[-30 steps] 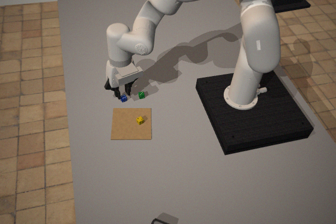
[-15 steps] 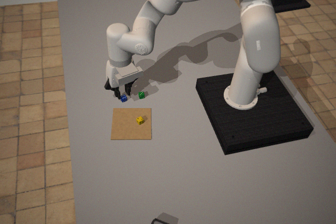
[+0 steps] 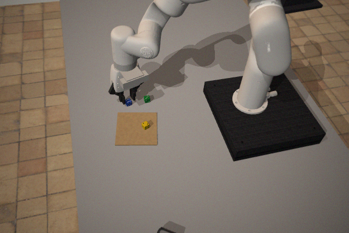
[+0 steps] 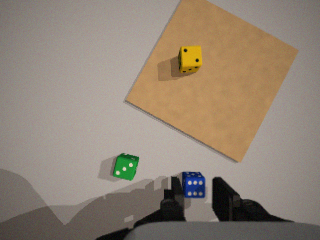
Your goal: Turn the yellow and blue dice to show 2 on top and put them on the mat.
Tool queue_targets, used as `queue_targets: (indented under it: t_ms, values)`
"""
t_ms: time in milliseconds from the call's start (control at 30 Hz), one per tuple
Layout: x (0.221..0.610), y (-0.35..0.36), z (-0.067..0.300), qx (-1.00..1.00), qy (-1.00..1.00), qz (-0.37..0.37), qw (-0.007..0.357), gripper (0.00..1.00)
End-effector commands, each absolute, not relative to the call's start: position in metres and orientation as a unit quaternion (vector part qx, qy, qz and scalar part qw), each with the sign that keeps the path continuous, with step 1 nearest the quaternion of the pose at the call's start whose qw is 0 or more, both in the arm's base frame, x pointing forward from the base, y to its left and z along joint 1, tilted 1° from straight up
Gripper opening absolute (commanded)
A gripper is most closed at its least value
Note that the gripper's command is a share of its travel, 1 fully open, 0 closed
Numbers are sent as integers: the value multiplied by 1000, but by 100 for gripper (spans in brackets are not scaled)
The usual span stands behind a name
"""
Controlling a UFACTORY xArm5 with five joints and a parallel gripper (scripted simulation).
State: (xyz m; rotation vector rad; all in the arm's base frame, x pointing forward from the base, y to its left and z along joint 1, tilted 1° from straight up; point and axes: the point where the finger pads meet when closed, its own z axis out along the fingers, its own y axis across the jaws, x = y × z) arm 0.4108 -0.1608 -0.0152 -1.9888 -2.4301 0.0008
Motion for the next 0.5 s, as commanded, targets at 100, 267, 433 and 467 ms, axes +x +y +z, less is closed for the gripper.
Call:
queue_targets:
  t_ms: [100,267,433,467]
  values:
    - [412,-161,-22,-633,-774,0,-1,36]
    - [412,-162,-28,-633,-774,0,-1,36]
    - [412,-162,-31,-633,-774,0,-1,36]
    - [412,-162,-32,-633,-774,0,-1,36]
